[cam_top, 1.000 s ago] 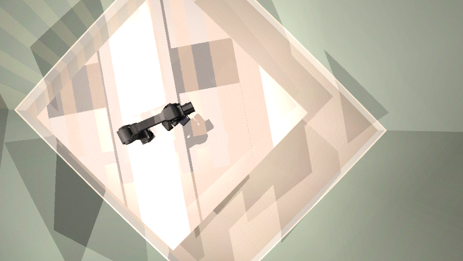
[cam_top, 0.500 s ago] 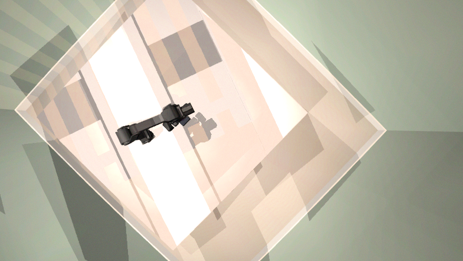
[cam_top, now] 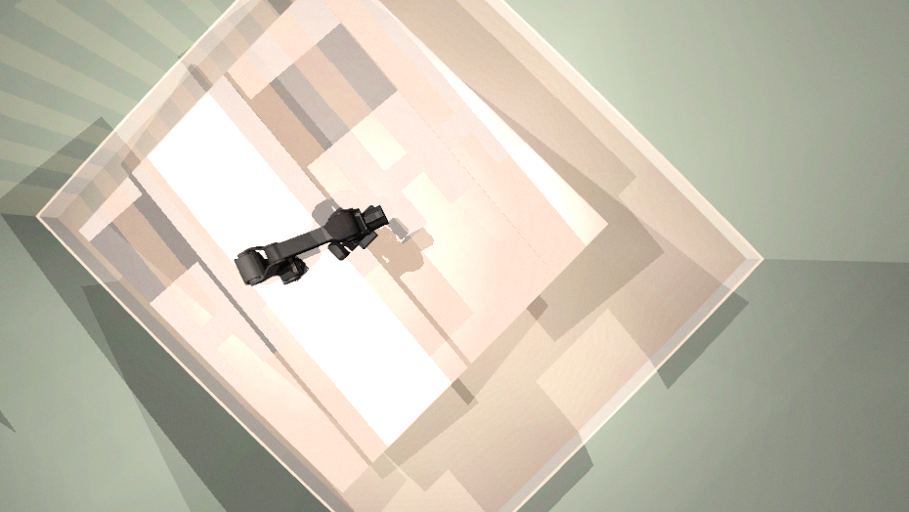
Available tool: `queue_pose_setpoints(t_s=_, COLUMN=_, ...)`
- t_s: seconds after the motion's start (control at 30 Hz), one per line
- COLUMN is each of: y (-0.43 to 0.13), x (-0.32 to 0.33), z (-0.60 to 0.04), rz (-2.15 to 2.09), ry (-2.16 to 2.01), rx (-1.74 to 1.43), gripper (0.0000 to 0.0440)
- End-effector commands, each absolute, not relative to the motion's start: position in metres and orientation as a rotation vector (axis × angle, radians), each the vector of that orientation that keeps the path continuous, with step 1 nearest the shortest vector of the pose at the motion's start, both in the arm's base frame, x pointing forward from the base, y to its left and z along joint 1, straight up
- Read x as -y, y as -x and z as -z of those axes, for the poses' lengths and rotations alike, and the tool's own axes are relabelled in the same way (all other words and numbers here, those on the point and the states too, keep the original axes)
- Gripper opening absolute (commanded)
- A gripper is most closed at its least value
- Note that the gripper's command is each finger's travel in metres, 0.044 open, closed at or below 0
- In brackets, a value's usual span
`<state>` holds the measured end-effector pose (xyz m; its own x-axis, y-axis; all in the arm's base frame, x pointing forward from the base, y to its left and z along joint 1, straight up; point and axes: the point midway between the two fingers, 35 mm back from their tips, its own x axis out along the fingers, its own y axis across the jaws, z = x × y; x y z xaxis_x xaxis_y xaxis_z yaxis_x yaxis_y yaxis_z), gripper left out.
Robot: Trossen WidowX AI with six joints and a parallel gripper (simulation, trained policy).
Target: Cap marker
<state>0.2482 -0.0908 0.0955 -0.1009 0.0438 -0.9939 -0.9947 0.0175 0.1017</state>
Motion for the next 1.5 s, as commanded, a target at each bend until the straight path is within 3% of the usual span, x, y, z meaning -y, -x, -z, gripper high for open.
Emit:
queue_pose_setpoints(t_s=0.0, y=-0.246, x=0.086, z=-0.079, rz=-1.330, ry=1.119, rx=-1.241, gripper=0.0008)
queue_pose_setpoints(t_s=0.13, y=-0.239, x=0.083, z=-0.074, rz=-1.357, ry=1.109, rx=-1.243, gripper=0.0046)
queue_pose_setpoints(t_s=1.47, y=-0.240, x=0.098, z=-0.071, rz=-1.393, ry=1.305, rx=-1.184, gripper=0.0123)
